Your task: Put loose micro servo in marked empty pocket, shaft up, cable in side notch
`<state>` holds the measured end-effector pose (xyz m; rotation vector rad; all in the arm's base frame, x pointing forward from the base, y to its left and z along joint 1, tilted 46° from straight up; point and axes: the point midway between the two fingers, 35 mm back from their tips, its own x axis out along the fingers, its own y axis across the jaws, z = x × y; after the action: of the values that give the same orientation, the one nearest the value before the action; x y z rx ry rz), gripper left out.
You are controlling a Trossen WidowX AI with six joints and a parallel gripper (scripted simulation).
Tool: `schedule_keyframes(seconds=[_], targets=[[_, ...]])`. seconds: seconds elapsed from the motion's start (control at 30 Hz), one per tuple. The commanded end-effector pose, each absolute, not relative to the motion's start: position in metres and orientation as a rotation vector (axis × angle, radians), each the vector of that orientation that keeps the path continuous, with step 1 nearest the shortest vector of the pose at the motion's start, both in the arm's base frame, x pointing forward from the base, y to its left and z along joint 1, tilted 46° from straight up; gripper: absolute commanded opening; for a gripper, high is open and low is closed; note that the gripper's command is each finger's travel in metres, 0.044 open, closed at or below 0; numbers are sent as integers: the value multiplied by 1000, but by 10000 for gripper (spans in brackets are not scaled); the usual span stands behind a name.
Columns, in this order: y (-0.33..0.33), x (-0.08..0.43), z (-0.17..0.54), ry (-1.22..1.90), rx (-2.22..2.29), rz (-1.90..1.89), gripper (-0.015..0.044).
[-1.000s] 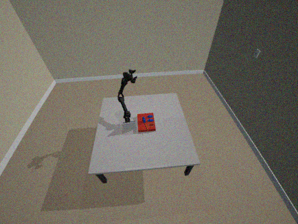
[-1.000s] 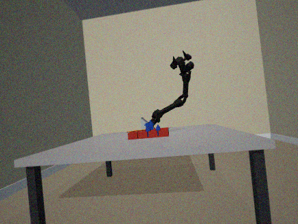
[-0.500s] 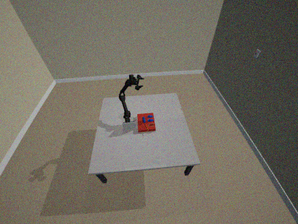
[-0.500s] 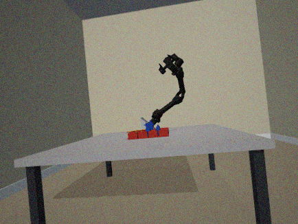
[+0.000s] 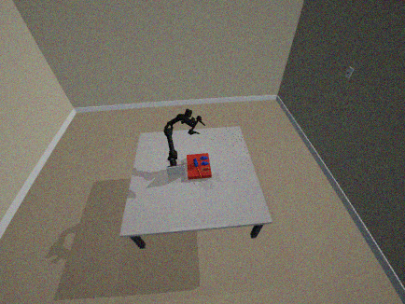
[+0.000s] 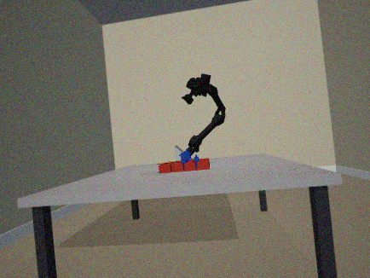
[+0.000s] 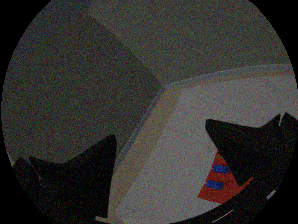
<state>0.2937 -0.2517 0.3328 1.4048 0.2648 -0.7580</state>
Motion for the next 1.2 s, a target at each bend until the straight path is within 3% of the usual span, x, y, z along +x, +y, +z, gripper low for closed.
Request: schedule_keyframes(seconds=[0.0,0.6,1.17], targets=[[-243,300,291,426,1425,-764,440],[-179,288,144,1085,1519,-727,440],[-97,244,67,1672,1628,-569,440]])
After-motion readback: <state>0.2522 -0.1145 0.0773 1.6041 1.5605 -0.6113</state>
